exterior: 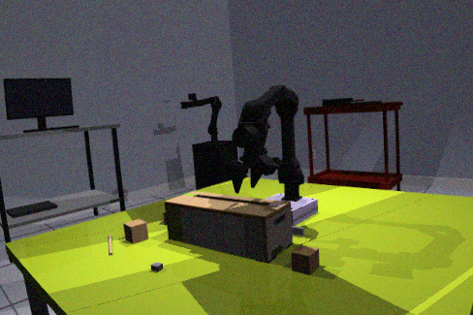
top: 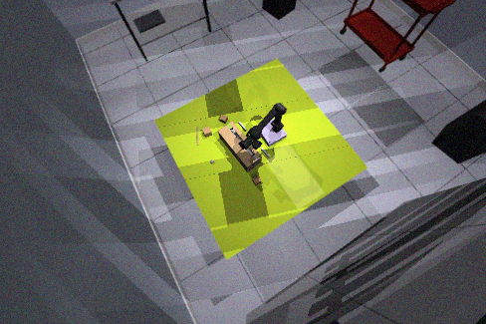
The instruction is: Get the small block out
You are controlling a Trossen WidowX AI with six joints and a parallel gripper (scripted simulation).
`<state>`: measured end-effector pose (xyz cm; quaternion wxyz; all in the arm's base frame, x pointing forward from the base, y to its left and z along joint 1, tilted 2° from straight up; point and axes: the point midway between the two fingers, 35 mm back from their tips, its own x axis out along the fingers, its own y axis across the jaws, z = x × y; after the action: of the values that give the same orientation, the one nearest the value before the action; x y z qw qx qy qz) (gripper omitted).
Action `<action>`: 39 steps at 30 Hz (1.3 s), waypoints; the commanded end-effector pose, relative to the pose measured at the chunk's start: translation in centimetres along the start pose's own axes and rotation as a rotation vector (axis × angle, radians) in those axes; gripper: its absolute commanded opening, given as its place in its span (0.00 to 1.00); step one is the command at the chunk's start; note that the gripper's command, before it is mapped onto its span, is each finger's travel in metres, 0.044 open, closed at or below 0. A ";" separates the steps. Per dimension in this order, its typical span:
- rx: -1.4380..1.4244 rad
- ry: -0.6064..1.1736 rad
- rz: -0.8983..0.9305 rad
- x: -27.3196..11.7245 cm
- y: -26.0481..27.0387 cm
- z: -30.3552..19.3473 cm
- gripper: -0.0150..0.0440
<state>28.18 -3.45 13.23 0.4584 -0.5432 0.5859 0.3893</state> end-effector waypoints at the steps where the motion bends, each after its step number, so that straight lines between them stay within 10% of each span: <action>1: -0.033 0.032 0.031 0.0 1.2 -1.3 0.93; 39: -0.033 0.032 0.031 4.9 1.3 0.2 0.93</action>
<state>27.00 -4.41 9.11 0.4384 -0.5465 0.5935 0.3960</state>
